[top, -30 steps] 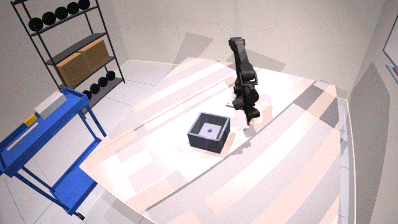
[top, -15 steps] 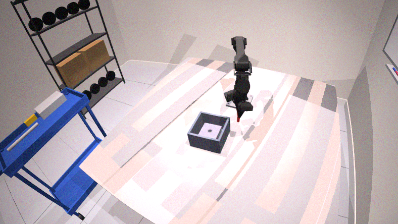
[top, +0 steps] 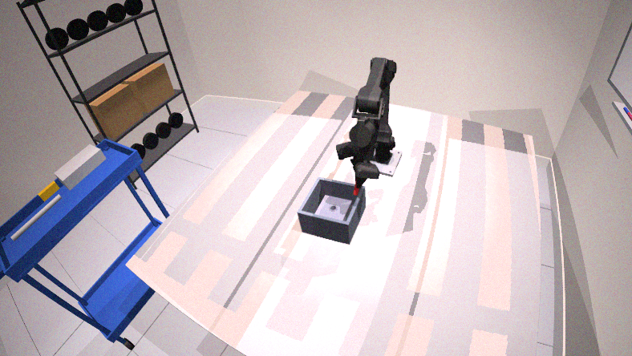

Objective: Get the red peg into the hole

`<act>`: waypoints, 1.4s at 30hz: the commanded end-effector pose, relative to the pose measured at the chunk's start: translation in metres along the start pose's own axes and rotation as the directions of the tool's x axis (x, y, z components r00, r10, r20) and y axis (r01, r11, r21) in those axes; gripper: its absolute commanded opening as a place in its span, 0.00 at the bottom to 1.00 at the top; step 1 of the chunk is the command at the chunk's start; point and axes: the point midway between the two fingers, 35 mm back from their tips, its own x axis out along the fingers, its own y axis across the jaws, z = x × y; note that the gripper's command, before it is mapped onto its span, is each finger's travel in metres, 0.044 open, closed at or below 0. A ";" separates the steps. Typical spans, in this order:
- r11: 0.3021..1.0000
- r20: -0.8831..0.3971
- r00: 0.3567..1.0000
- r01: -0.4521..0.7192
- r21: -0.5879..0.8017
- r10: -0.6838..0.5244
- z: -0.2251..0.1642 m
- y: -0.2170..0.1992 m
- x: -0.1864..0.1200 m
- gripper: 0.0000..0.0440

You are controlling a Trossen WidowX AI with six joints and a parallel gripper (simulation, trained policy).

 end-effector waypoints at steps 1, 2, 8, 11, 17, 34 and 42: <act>1.000 0.020 1.000 0.004 0.011 -0.004 0.011 0.001 0.003 0.00; 1.000 0.024 1.000 0.005 0.016 -0.006 0.015 0.001 0.004 0.00; 0.999 0.042 0.999 0.017 0.044 -0.019 0.032 0.000 0.014 0.00; 0.998 0.044 0.999 0.023 0.056 -0.026 0.039 -0.001 0.020 0.01; 0.997 0.034 0.999 0.037 0.072 -0.039 0.049 -0.002 0.031 0.02; 0.991 -0.025 0.993 0.119 0.056 -0.117 0.058 -0.009 0.070 0.09; 0.986 -0.042 0.986 0.164 0.009 -0.163 0.063 -0.011 0.078 0.36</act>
